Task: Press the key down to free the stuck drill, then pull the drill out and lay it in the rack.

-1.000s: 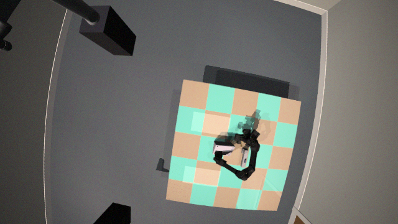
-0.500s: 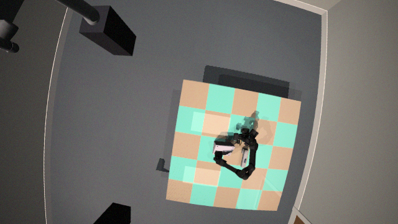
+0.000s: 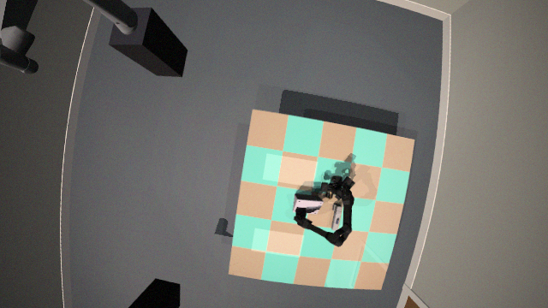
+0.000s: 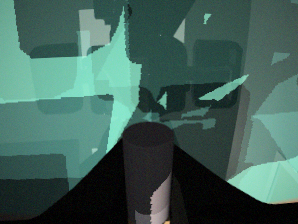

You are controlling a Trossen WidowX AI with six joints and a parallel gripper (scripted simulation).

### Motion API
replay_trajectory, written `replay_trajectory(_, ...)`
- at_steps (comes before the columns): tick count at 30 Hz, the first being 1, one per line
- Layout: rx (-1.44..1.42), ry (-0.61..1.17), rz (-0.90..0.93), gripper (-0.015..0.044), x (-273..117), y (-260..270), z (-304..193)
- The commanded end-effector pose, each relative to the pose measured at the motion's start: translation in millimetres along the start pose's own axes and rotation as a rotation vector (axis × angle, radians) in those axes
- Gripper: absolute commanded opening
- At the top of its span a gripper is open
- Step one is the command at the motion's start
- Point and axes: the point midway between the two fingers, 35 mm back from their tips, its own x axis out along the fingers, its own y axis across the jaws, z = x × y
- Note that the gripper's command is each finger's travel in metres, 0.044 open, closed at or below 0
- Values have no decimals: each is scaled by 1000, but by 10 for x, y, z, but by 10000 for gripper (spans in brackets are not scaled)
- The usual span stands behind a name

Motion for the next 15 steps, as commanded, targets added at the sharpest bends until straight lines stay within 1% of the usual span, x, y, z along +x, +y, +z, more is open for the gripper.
replay_trajectory(1, -2, 4, -4, 0, 59, -6, -9)
replay_trajectory(14, -2, 4, -4, 0, 169, -17, -22)
replay_trajectory(15, -4, -6, -7, 26, 99, -8, 11)
